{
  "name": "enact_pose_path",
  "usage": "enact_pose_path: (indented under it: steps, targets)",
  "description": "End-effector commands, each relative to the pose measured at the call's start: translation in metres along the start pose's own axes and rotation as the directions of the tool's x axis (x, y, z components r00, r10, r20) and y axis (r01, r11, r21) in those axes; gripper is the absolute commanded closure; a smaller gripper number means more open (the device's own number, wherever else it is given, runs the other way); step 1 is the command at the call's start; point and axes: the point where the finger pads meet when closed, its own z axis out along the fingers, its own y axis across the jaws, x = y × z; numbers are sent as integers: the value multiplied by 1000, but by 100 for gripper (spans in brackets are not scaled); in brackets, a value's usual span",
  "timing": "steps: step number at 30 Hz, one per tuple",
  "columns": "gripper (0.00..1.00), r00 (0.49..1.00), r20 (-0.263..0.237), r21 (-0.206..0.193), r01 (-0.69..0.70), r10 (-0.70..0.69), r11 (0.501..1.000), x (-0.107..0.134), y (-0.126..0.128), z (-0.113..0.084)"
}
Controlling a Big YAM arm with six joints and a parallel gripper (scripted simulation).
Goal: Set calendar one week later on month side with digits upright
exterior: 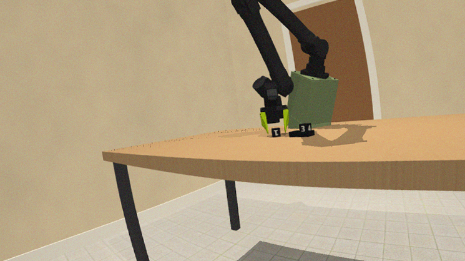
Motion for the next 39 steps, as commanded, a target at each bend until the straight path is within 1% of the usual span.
enact_pose_path:
  steps: [1,10,12,17,22,33,36,38,39]
  targets:
    - [37,1000,6,17,5,-5,1000,-13,1,-15]
    - [37,1000,8,18,9,-9,1000,-34,0,-36]
    - [37,1000,8,18,9,-9,1000,-34,0,-36]
    - [37,1000,10,18,11,-12,1000,-45,0,-47]
    - [37,1000,11,19,13,-13,1000,-52,-1,-53]
    - [37,1000,10,22,17,-17,1000,-55,-3,-55]
    - [37,1000,-5,26,22,-22,999,-56,-6,-53]
    - [37,999,-28,7,39,-38,999,-58,-5,-46]
    - [37,998,-42,8,39,-39,999,-58,-6,-45]
